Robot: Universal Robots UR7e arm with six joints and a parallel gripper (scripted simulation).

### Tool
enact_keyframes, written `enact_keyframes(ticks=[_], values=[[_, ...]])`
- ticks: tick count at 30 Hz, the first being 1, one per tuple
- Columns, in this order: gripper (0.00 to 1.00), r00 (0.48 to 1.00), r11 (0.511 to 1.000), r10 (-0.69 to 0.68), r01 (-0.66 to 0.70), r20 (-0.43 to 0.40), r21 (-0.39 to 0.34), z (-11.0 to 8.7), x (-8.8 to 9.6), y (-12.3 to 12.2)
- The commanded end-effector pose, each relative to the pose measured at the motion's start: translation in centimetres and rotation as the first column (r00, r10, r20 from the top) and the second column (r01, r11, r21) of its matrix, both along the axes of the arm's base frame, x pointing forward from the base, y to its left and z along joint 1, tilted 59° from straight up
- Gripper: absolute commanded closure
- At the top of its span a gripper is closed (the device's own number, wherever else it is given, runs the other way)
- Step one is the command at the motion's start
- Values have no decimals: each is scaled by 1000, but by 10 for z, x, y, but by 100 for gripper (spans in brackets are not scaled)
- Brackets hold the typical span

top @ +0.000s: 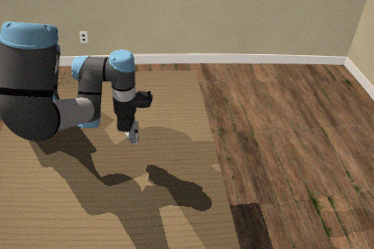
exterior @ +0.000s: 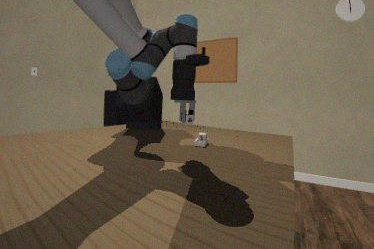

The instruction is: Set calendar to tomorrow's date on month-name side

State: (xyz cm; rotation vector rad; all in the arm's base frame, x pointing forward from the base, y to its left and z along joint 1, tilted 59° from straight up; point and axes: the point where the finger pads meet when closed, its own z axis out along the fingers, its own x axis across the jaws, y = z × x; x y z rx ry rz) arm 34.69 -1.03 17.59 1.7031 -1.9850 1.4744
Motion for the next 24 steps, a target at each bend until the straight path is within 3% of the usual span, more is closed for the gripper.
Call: enact_keyframes(ticks=[1,24], values=[[43,1000,1000,-1,1,-1,1,1,-1,1],[43,999,1000,17,-18,-28,-16,0,0,2]])
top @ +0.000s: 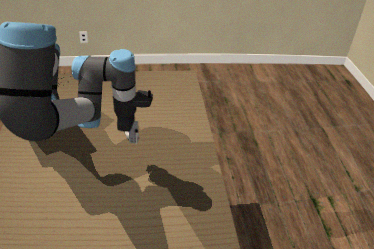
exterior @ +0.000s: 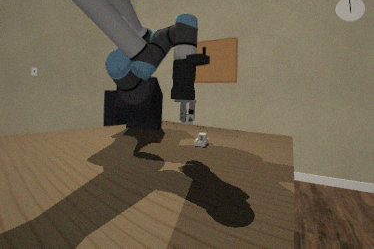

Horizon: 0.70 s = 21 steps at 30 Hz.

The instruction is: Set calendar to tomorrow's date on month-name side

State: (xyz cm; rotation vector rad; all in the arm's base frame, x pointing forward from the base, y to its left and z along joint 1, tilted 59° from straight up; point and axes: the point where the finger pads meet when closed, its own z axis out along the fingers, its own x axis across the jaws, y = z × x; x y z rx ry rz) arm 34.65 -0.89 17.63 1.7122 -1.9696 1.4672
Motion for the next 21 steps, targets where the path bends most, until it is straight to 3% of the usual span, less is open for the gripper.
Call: enact_keyframes(ticks=[1,12,21], values=[[43,1000,1000,17,-17,-23,-15,0,1,1],[43,985,991,93,-105,-144,-82,-3,5,5],[43,910,946,200,-276,-364,-171,-9,10,13]])
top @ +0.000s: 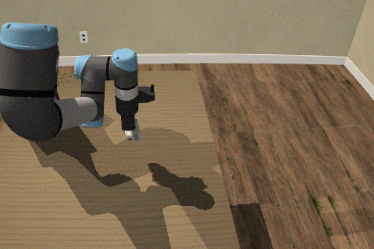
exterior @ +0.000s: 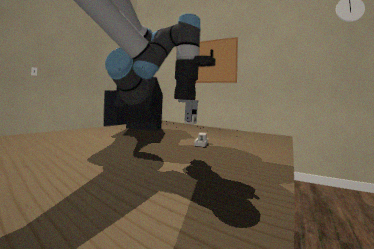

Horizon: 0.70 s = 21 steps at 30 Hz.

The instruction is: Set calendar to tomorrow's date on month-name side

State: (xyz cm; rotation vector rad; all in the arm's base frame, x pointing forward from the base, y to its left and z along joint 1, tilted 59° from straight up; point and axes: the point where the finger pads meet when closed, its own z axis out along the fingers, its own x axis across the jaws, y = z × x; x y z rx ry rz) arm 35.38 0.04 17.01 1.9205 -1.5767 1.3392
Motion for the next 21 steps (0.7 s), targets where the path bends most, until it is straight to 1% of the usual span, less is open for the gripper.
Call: enact_keyframes(ticks=[1,4,5,6,8,11,13,15,16,18,19,21], values=[[43,992,995,77,-84,-104,-59,-3,3,4],[43,973,983,128,-150,-193,-102,-5,4,6],[43,972,983,130,-152,-196,-103,-5,4,7],[43,963,977,146,-176,-228,-117,-6,5,8],[43,963,977,146,-176,-228,-117,-6,5,8],[43,925,955,193,-254,-328,-155,-9,6,10],[43,909,945,207,-282,-362,-166,-10,6,11],[43,878,926,229,-329,-421,-183,-11,7,13],[43,872,923,232,-337,-431,-185,-11,7,13],[43,836,902,250,-385,-488,-198,-13,7,15],[43,829,898,253,-393,-498,-199,-13,8,15],[43,789,873,266,-440,-554,-208,-15,8,16]])
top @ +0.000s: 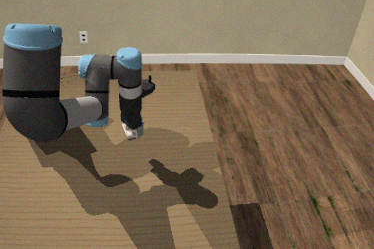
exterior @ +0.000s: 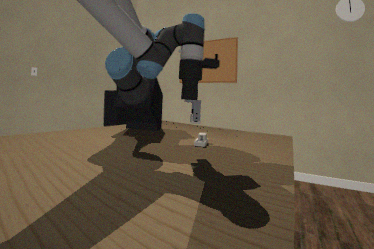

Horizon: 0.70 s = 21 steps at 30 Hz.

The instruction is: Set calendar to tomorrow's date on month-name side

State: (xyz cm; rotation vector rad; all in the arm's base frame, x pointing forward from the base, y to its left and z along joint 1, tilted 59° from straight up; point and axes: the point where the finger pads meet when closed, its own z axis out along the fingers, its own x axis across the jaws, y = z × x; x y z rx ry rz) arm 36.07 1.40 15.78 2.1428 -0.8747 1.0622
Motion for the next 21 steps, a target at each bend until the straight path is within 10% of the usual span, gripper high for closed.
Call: enact_keyframes(ticks=[1,21], values=[[43,990,994,89,-96,-112,-61,-3,1,3],[43,822,893,261,-405,-507,-197,-12,0,9]])
